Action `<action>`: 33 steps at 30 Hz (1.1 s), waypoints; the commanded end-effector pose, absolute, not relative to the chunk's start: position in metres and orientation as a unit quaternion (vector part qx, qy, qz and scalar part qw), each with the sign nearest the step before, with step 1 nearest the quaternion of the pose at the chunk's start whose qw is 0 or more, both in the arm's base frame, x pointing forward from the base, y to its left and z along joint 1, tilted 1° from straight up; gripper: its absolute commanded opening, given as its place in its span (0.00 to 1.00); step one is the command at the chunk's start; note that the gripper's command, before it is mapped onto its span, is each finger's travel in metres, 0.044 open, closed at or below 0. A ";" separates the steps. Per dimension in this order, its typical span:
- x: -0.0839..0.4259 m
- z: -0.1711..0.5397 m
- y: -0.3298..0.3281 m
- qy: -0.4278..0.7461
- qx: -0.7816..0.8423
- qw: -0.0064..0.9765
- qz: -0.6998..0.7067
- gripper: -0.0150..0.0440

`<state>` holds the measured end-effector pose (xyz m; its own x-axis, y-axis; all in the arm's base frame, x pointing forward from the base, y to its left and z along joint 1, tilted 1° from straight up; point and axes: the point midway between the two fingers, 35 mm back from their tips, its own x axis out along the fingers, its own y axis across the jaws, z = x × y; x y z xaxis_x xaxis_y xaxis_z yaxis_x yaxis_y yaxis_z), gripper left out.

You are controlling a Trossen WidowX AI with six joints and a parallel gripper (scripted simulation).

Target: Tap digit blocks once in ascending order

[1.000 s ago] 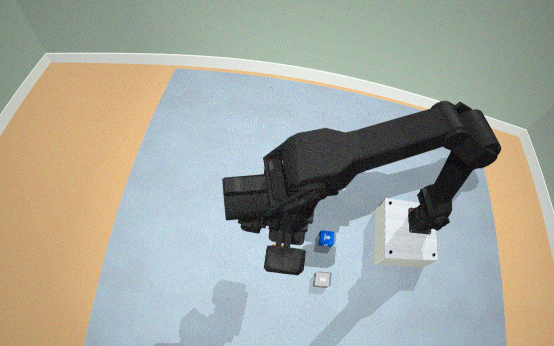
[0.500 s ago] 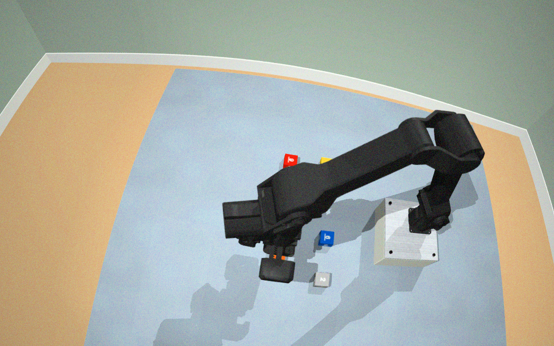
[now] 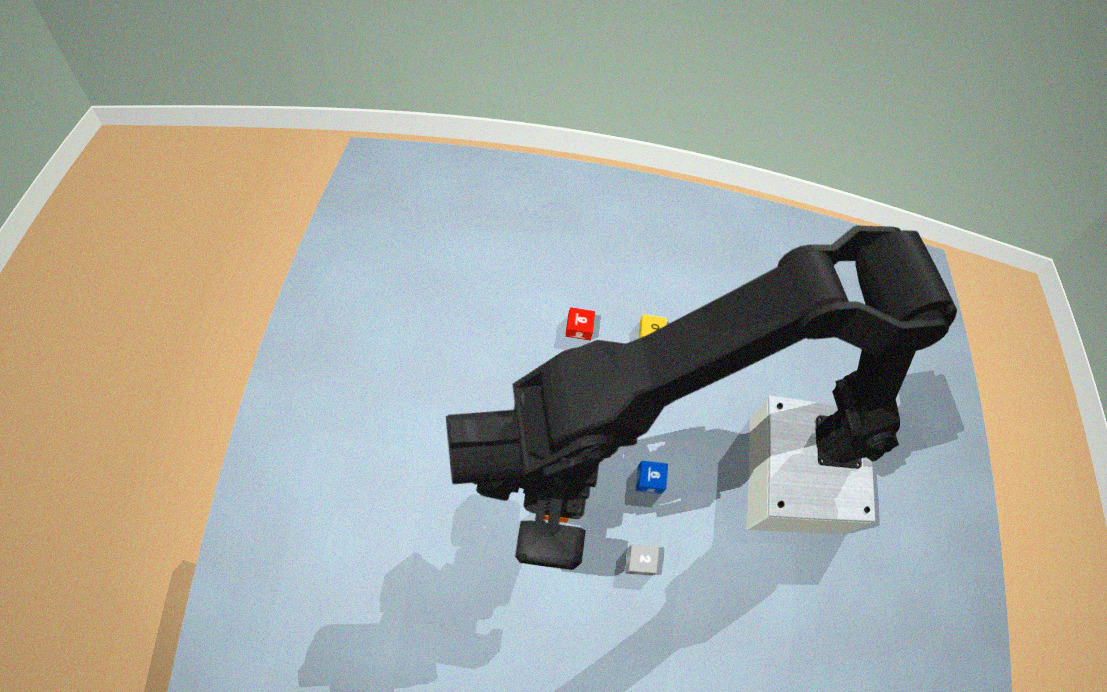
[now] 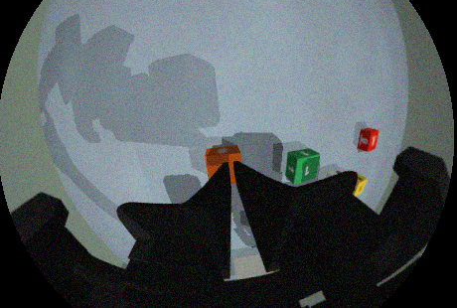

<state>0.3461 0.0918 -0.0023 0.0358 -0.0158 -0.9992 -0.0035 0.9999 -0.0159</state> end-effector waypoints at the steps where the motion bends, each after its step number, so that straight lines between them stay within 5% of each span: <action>1: 0.344 -0.013 0.091 0.698 -0.006 0.716 -0.005 0.29; 33: 0.342 0.098 0.091 0.697 -0.005 0.717 -0.005 0.29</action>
<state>0.3446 0.0934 0.0974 0.0473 -0.0123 -0.9988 -0.0055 0.9999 -0.0126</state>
